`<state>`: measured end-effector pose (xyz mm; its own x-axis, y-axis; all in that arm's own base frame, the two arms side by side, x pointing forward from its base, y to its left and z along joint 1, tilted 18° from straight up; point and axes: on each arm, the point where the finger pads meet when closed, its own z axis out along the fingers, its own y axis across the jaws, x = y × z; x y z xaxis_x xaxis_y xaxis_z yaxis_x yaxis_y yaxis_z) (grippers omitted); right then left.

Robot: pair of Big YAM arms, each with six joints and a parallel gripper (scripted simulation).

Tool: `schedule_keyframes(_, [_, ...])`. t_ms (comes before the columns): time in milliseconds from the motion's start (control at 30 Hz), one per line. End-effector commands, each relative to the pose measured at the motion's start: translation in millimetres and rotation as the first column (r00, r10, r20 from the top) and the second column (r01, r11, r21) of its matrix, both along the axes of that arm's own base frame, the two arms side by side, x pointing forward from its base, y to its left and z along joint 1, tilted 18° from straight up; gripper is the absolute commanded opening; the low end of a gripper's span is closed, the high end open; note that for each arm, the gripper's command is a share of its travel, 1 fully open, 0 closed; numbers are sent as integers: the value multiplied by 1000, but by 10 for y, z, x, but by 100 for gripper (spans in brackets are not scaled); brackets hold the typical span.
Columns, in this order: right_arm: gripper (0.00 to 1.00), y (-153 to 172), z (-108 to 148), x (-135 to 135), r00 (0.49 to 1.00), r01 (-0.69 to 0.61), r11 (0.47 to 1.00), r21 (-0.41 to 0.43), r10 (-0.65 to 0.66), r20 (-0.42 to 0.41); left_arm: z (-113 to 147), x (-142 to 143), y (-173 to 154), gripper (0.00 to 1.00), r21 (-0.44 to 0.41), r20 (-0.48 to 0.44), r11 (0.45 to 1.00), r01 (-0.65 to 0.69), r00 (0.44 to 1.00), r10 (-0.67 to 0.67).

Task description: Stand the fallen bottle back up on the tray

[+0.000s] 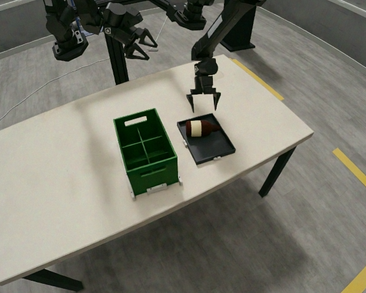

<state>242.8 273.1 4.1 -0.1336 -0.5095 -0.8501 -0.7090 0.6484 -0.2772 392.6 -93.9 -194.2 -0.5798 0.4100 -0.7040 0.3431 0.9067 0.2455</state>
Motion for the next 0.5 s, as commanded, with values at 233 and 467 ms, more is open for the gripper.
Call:
schedule_keyframes(233, [100, 18, -21, 26, 1000, -16, 1000, -15, 16, 25, 50, 70, 14, 66, -44, -11, 998, -54, 998, 54])
schedule_keyframes(467, [100, 242, -209, 290, 999, -17, 1000, -19, 18, 30, -38, 168, 285, 57, -123, -202, 935, -332, 931, 304])
